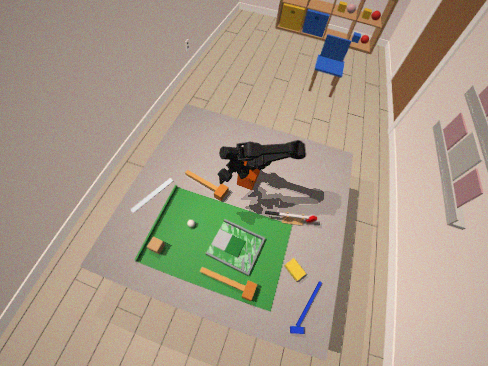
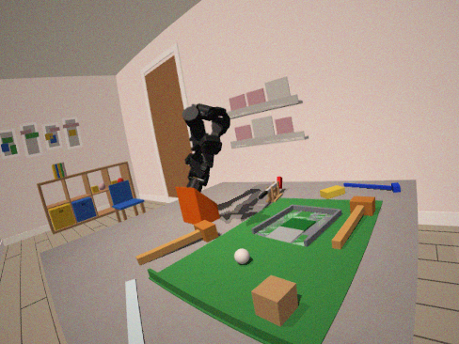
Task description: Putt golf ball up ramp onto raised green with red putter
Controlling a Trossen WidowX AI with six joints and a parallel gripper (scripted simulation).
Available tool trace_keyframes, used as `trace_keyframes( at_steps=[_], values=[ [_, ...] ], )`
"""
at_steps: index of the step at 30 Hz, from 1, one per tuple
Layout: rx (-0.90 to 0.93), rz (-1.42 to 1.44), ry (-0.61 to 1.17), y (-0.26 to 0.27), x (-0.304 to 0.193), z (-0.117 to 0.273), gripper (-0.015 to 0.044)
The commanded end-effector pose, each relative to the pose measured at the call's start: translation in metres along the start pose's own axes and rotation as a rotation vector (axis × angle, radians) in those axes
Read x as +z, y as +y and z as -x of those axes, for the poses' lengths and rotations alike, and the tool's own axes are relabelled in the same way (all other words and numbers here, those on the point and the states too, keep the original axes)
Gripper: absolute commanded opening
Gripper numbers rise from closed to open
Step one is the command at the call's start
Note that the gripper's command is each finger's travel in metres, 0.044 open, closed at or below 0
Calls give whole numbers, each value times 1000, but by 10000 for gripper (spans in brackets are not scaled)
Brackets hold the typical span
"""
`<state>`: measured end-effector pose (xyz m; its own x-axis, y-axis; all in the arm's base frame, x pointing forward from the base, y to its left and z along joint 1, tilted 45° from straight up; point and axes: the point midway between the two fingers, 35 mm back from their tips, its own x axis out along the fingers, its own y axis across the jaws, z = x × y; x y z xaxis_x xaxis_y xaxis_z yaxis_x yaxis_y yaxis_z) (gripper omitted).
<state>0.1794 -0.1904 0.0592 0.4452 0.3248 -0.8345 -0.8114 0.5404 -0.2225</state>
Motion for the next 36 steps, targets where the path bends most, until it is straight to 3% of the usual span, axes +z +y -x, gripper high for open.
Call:
trace_keyframes(
  at_steps=[1, 9, 17, 36],
  values=[
    [26, 78, -100, -15, 55, -15, 440],
    [158, 238, -340, -4, 182, -41, 440],
    [378, 362, -573, 58, 292, -42, 440],
    [400, 372, -591, 80, 302, -69, 440]
  ],
)
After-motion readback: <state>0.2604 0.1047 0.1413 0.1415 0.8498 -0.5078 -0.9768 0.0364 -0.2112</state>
